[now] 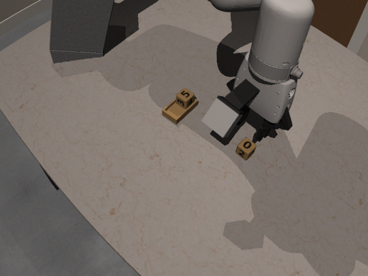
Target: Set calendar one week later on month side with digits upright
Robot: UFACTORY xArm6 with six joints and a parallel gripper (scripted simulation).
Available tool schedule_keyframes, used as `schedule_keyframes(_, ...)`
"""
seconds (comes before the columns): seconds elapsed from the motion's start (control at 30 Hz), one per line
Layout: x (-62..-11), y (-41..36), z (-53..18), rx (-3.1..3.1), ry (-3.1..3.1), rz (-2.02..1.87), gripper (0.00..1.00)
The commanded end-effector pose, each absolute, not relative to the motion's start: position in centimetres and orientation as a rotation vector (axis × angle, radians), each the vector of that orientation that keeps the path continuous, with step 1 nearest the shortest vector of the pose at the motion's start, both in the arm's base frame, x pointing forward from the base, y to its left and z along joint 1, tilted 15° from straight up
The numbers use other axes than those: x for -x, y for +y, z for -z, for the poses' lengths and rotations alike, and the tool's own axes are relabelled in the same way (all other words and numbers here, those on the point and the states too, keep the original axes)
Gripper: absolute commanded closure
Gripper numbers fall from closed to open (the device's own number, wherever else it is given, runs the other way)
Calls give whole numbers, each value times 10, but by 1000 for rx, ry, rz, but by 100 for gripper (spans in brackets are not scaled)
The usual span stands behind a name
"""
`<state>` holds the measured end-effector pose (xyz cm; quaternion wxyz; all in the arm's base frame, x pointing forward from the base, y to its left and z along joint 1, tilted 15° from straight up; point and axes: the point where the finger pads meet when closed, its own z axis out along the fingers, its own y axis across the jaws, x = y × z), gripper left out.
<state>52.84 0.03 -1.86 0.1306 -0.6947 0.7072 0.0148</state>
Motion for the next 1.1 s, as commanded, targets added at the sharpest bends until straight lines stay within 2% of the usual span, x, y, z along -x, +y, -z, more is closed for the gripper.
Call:
schedule_keyframes(0.0, -530, 0, 18, 2016, 2053, -39, 53)
schedule_keyframes(1.07, -537, 8, 53, 2016, 2053, -39, 53)
